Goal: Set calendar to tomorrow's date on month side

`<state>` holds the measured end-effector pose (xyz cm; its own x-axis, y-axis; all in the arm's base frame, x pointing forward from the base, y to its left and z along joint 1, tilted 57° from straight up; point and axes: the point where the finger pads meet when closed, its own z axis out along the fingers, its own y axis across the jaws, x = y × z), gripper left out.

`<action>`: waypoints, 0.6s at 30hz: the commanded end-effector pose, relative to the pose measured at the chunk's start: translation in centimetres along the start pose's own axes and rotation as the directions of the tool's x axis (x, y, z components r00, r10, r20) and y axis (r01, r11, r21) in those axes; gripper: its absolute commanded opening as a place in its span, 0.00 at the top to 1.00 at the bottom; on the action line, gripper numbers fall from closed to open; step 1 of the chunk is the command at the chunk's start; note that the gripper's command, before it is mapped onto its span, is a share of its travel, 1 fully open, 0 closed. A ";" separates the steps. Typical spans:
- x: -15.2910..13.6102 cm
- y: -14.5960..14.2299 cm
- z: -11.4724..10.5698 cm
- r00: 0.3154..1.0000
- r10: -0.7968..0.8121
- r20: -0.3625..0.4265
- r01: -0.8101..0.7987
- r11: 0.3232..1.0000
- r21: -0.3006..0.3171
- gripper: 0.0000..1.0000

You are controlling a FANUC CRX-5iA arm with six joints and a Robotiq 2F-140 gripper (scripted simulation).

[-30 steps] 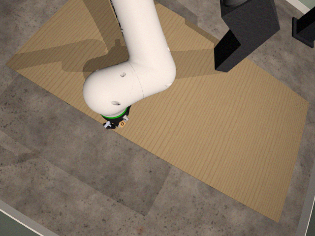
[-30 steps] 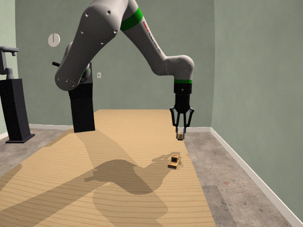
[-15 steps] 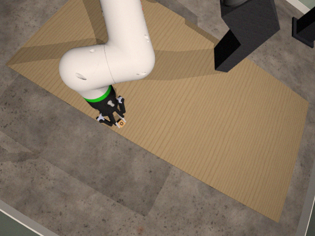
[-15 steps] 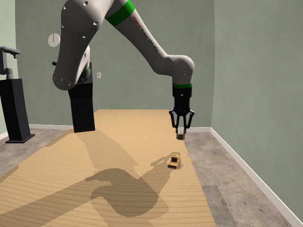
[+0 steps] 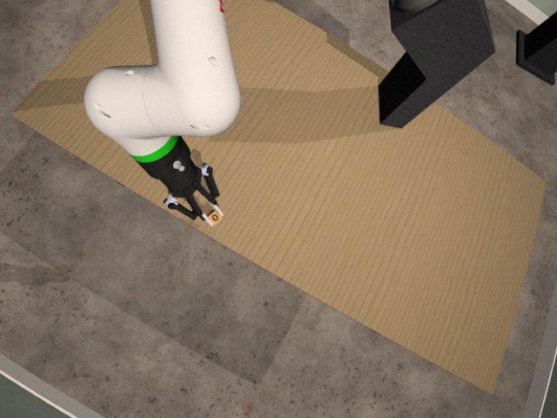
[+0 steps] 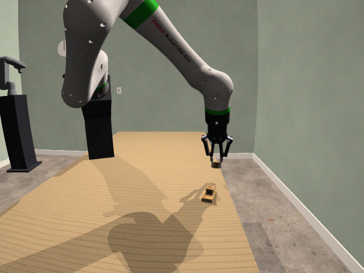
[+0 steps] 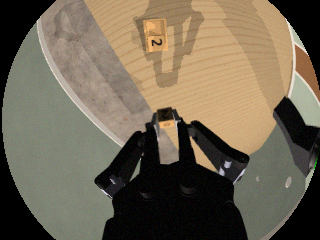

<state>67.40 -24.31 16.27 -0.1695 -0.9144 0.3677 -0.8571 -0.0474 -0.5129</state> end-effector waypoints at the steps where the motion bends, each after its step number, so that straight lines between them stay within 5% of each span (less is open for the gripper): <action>1: -0.2 -0.3 -0.2 0.997 -0.006 0.082 0.006 1.000 -0.002 0.76; 11: 0.6 -0.1 0.0 0.995 -0.002 0.095 0.003 1.000 -0.010 0.76; 18: 1.5 0.7 0.4 0.979 0.011 0.204 -0.003 0.999 -0.037 0.76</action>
<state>66.96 -25.49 16.32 -0.1099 -0.9604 0.2561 -0.8661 -0.0339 -0.4986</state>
